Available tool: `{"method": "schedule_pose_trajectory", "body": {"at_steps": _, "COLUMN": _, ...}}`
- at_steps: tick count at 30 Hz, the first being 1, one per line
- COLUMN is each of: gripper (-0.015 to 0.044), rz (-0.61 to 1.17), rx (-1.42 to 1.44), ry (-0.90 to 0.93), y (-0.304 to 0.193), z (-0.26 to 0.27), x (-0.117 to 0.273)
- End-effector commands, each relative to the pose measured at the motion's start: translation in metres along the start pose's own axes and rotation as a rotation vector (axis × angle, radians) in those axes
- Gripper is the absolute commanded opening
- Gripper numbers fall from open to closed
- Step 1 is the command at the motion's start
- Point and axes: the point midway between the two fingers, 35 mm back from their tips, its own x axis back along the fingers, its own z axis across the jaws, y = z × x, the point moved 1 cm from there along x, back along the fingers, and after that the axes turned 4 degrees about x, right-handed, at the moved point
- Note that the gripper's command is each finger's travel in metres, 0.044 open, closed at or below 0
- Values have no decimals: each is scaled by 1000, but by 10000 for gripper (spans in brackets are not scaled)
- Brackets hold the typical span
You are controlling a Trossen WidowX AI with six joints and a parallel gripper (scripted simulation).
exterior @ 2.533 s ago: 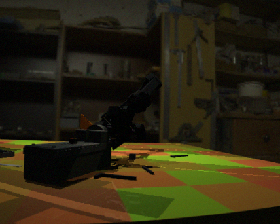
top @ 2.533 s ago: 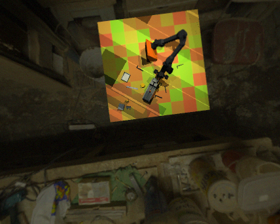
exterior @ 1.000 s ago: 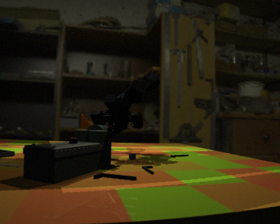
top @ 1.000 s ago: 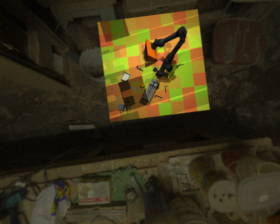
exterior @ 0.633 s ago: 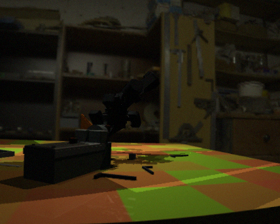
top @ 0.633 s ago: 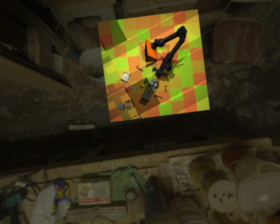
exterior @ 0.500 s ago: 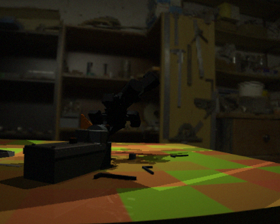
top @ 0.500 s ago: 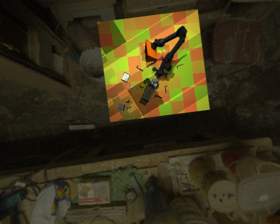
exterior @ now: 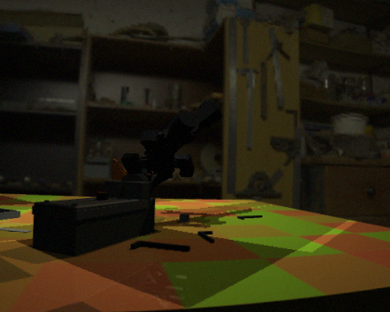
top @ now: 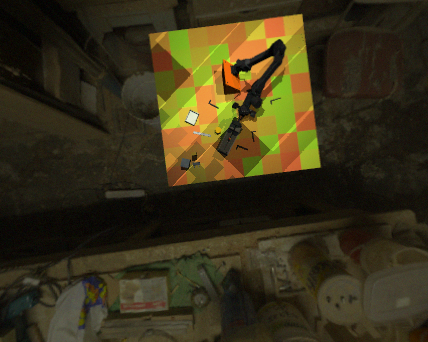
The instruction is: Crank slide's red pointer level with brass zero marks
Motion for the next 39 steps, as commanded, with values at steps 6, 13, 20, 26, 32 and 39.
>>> {"method": "schedule_pose_trajectory", "body": {"at_steps": 6, "gripper": 0, "rz": -1, "rx": -14, "ry": -20, "y": -1, "z": -10, "x": 0}}
{"method": "schedule_pose_trajectory", "body": {"at_steps": 13, "gripper": 0, "rz": -1, "rx": -14, "ry": -21, "y": -2, "z": -12, "x": 0}}
{"method": "schedule_pose_trajectory", "body": {"at_steps": 20, "gripper": 0, "rz": -1, "rx": -14, "ry": -21, "y": -2, "z": -13, "x": -1}}
{"method": "schedule_pose_trajectory", "body": {"at_steps": 26, "gripper": 0, "rz": -1, "rx": -14, "ry": -21, "y": -2, "z": -14, "x": -1}}
{"method": "schedule_pose_trajectory", "body": {"at_steps": 32, "gripper": 0, "rz": -1, "rx": -14, "ry": -21, "y": -3, "z": -15, "x": -2}}
{"method": "schedule_pose_trajectory", "body": {"at_steps": 39, "gripper": 0, "rz": -1, "rx": -14, "ry": -21, "y": -3, "z": -16, "x": -2}}
